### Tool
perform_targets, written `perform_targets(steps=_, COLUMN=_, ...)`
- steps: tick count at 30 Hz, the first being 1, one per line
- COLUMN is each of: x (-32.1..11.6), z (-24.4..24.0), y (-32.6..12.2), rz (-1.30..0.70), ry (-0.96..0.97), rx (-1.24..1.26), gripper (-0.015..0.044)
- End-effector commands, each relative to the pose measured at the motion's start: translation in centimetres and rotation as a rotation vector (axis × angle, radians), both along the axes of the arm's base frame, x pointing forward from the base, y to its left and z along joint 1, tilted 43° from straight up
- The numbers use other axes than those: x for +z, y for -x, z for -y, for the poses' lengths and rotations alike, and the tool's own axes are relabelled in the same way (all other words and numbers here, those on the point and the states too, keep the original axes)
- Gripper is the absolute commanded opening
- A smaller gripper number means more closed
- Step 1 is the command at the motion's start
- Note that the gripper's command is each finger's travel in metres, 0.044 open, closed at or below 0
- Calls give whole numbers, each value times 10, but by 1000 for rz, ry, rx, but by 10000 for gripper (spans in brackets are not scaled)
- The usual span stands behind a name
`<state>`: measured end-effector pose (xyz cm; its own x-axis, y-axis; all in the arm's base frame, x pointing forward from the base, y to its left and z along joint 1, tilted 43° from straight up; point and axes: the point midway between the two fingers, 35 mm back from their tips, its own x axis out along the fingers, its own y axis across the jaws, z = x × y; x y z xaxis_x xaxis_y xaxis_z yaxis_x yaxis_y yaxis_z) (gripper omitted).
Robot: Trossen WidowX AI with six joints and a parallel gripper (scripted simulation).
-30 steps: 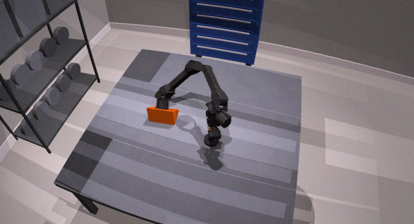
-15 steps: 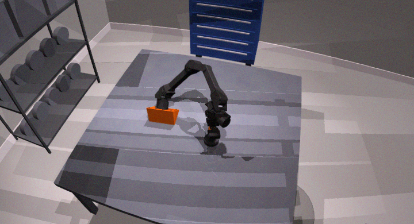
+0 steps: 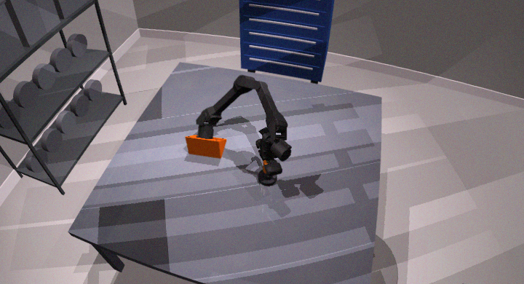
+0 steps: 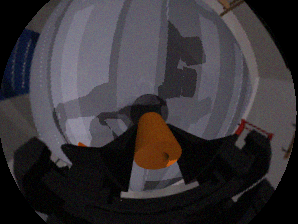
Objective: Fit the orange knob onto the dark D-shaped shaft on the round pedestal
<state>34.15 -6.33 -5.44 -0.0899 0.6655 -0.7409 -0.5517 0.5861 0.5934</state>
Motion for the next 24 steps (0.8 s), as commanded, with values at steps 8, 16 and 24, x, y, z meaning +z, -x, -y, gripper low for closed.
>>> perform_targets(steps=8, x=-1, z=1, y=-2, rz=10, ry=-4, rx=11, gripper=0)
perform_targets(steps=16, x=1, z=4, y=-4, rz=10, ry=-4, rx=11, gripper=0)
perform_targets(steps=24, x=-2, z=1, y=-6, rz=10, ry=-4, rx=11, gripper=0)
